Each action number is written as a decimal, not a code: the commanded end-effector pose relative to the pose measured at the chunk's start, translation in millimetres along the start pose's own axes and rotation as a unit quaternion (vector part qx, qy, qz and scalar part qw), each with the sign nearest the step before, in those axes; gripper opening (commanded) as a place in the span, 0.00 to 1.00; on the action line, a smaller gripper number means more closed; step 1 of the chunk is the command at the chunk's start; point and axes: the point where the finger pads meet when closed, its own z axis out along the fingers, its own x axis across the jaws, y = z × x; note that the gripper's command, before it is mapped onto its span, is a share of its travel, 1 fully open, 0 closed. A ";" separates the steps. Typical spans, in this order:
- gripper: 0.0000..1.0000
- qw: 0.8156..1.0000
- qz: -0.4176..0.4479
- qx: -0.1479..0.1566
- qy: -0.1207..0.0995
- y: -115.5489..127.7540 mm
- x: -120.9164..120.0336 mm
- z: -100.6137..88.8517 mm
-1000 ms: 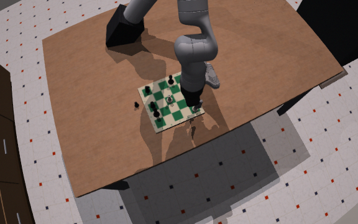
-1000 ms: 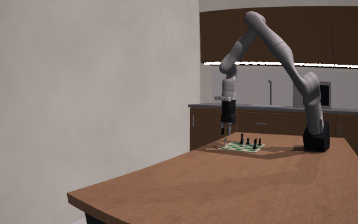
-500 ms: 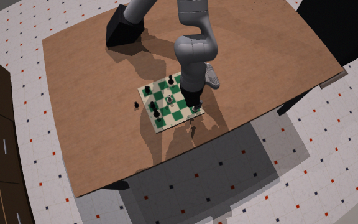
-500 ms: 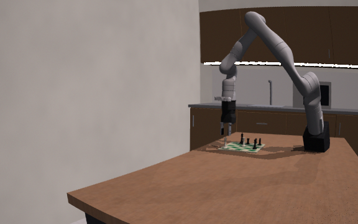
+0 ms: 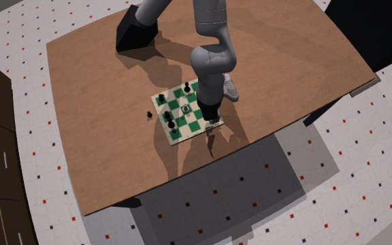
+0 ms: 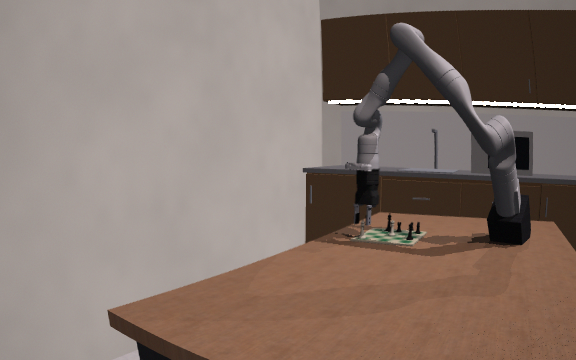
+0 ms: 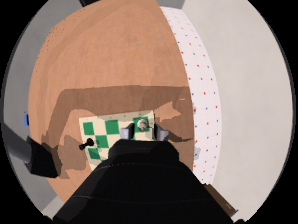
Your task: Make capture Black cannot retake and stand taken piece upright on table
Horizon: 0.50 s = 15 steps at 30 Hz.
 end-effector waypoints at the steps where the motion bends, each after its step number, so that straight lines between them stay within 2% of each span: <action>1: 0.79 1.000 -0.001 0.002 -0.005 -2.8 -3.2 9.6; 15: 0.79 1.000 -0.001 0.002 -0.005 -2.8 -3.3 16.9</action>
